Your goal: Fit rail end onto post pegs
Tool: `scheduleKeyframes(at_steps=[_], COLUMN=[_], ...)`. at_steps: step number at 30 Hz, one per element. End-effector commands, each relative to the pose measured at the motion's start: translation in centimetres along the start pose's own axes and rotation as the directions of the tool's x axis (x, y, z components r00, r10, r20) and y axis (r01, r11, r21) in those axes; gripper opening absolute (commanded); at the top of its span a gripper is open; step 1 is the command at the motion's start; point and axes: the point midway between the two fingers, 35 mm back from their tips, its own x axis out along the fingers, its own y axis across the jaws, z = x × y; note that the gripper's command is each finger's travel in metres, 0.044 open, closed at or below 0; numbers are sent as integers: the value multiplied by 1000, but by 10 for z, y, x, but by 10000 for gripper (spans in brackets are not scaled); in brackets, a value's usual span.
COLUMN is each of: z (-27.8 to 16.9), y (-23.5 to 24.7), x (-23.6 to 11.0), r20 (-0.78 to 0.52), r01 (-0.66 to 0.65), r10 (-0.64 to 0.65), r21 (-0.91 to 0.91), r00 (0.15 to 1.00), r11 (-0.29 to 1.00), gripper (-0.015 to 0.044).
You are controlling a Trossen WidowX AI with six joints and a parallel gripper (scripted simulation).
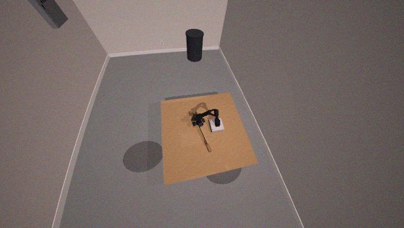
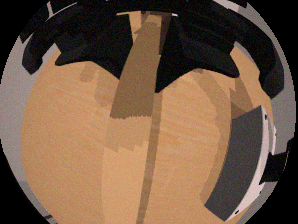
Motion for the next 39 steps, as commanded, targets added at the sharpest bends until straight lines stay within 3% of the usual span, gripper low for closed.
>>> scheduleKeyframes(at_steps=[1, 39], z=[-4, -16], y=[-3, -3], x=[-3, -3], r20=[-7, -8], r01=[9, 9], r10=[-9, -9], r21=[0, 0], r00=[1000, 1000], r11=[1000, 1000], gripper=[0, 0])
